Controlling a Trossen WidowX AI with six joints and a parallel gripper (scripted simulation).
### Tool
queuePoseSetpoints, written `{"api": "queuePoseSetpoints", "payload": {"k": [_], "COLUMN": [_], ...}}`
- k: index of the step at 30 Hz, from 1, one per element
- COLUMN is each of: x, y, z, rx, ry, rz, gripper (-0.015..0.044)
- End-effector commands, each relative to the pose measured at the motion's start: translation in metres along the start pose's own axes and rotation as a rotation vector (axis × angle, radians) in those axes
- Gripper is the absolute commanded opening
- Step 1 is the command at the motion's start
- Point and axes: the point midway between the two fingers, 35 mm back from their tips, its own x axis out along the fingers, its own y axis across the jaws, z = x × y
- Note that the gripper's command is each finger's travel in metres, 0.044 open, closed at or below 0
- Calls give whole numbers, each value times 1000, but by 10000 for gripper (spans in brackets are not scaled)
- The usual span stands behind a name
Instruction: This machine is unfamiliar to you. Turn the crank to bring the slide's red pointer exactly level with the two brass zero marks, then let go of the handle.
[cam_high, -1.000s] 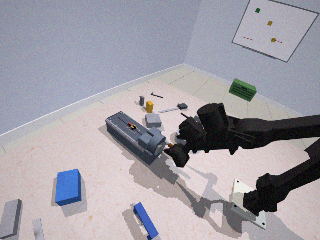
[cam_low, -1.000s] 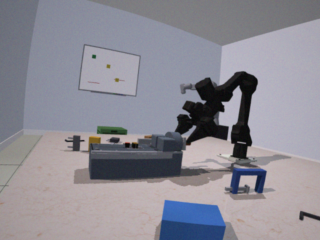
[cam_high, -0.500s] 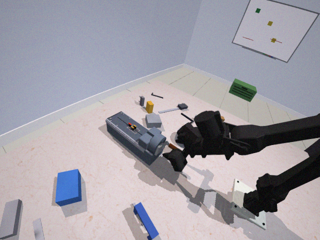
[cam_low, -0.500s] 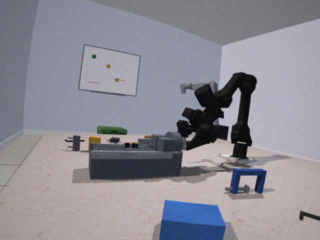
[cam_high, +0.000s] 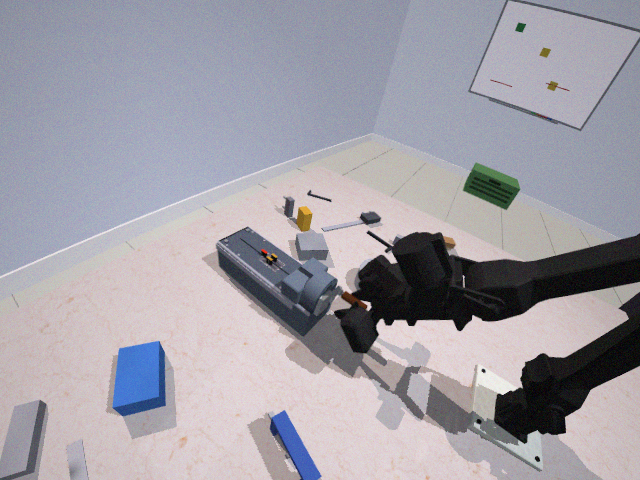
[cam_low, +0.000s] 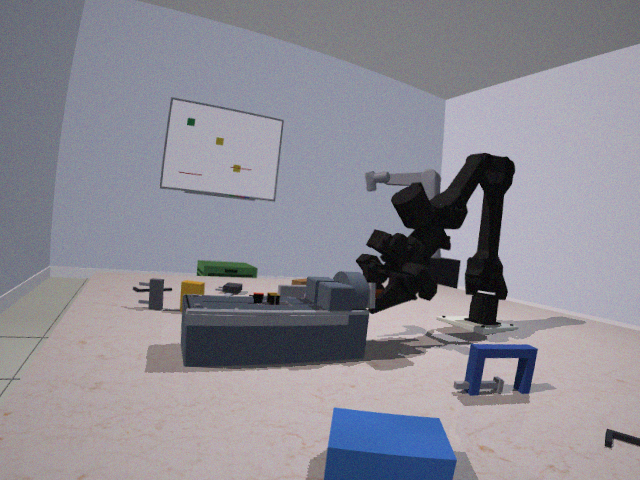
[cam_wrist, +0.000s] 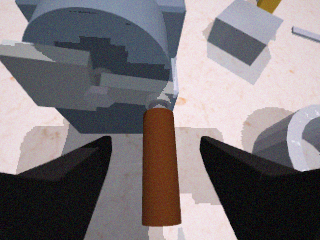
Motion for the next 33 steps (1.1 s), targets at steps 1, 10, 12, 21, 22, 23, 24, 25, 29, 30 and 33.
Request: {"api": "queuePoseSetpoints", "payload": {"k": [1,10,12,21,22,23,24,25,29,30,33], "x": [0,0,0,3,4,5,6,7,12,13,16], "y": [1,1,1,1,1,2,2,2,5,7,11], "z": [0,0,0,-3,-4,-5,-7,-8,-12,-13,-16], "rx": [-3,-3,-3,-3,-3,-3,-3,-3,-3,-3,-3], "ry": [-2,-2,-2,-2,-2,-2,-2,-2,-2,-2,-2], "rz": [4,4,4,4,4,4,4,4,4,5,5], "gripper": [204,0,0,0,0,0,0,0,0,0,0]}}
